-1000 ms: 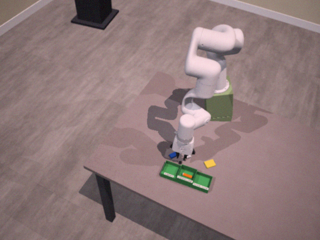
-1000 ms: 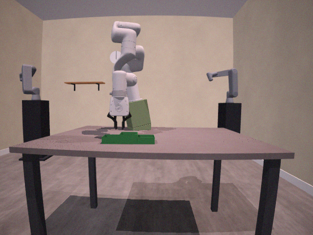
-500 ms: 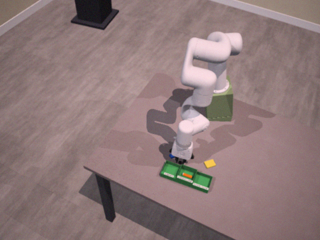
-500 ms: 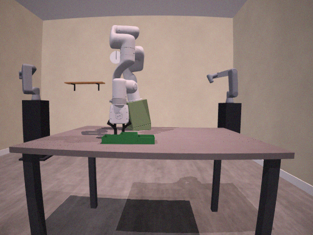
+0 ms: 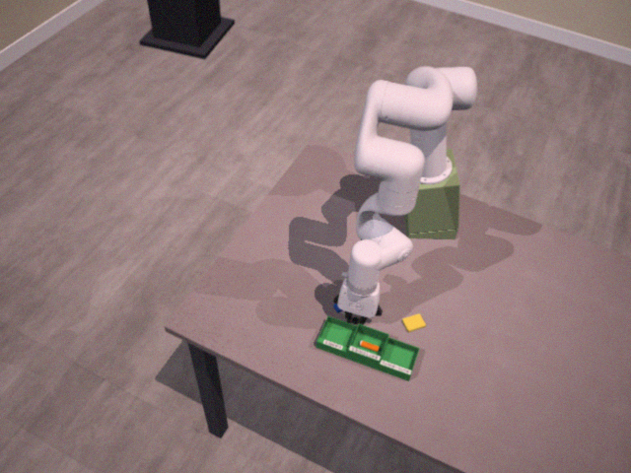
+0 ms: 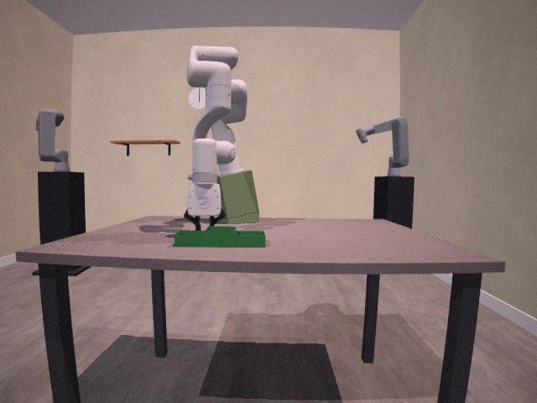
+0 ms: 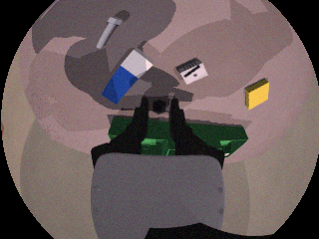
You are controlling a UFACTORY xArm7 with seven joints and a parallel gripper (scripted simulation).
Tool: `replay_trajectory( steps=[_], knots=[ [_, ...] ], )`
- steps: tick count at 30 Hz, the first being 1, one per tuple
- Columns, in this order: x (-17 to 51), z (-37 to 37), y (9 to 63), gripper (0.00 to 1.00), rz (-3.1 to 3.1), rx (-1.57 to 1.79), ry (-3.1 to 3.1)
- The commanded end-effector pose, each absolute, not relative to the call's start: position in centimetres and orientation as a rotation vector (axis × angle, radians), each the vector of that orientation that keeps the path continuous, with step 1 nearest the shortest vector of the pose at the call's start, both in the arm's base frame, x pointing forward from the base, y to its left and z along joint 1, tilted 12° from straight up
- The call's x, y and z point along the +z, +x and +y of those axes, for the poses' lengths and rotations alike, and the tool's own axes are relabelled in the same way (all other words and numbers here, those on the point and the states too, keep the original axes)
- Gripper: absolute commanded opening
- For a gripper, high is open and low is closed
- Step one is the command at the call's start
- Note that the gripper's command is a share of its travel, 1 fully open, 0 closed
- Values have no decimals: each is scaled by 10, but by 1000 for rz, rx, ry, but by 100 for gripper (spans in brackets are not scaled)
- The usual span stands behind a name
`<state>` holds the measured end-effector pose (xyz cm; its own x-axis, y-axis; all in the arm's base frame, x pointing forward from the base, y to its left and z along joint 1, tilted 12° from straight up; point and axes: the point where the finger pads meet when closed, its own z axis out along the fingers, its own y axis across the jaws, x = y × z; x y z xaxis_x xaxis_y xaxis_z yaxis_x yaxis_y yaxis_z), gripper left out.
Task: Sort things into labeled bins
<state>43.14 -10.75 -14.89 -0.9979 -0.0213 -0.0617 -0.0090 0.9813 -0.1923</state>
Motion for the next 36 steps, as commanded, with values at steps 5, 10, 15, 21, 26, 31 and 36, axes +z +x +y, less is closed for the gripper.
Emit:
replay_trajectory(
  steps=[5,10,15,21,26,31,36],
  knots=[
    [-149,-108,433,30,3060,-297,-24],
    [-149,-108,433,30,3060,-297,-24],
    [-149,-108,433,0,3060,-297,-24],
    [-149,-108,433,0,3060,-297,-24],
    [-149,-108,433,0,3060,-297,-24],
    [-149,-108,433,0,3060,-297,-24],
    [-149,-108,433,0,3060,-297,-24]
  ],
)
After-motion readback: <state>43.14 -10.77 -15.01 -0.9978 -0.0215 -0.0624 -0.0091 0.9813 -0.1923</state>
